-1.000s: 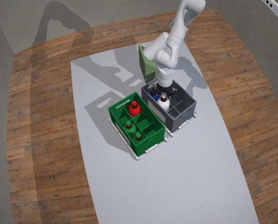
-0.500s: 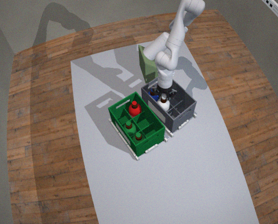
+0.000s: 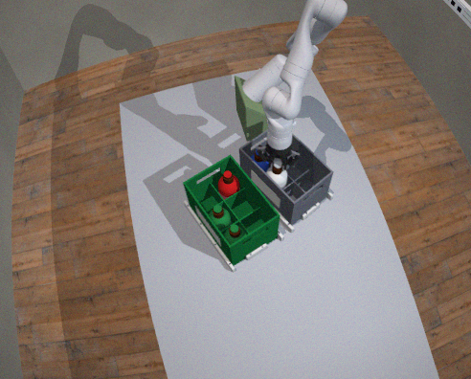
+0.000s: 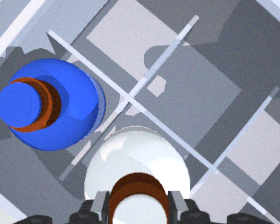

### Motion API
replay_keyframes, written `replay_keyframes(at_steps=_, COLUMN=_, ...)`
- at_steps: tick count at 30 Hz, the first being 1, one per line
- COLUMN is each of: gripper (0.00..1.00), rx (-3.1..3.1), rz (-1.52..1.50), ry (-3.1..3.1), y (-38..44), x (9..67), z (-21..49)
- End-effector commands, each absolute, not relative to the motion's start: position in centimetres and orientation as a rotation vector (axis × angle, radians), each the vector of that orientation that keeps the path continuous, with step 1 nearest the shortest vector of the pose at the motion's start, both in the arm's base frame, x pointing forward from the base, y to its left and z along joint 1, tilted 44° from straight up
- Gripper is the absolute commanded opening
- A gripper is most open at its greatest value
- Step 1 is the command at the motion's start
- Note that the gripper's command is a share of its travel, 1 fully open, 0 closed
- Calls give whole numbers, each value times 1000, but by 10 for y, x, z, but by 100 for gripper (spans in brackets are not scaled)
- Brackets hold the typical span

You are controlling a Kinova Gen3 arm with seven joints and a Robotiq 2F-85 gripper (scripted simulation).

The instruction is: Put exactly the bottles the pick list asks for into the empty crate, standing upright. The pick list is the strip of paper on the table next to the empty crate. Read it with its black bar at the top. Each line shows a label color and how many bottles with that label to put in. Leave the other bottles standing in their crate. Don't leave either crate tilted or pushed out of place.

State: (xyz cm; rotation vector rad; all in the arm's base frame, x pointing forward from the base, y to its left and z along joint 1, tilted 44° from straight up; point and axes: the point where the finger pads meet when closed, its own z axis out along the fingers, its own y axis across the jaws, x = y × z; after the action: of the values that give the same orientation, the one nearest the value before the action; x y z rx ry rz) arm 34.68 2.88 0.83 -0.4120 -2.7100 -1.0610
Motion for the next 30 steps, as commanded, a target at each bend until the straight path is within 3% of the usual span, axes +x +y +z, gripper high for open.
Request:
replay_keyframes(at_steps=1, gripper=10, rx=-413, rz=-1061, ry=-2712, y=28, x=347, z=9)
replay_keyframes(at_steps=30, gripper=10, rx=-413, rz=-1061, ry=-2712, y=31, x=347, z=5)
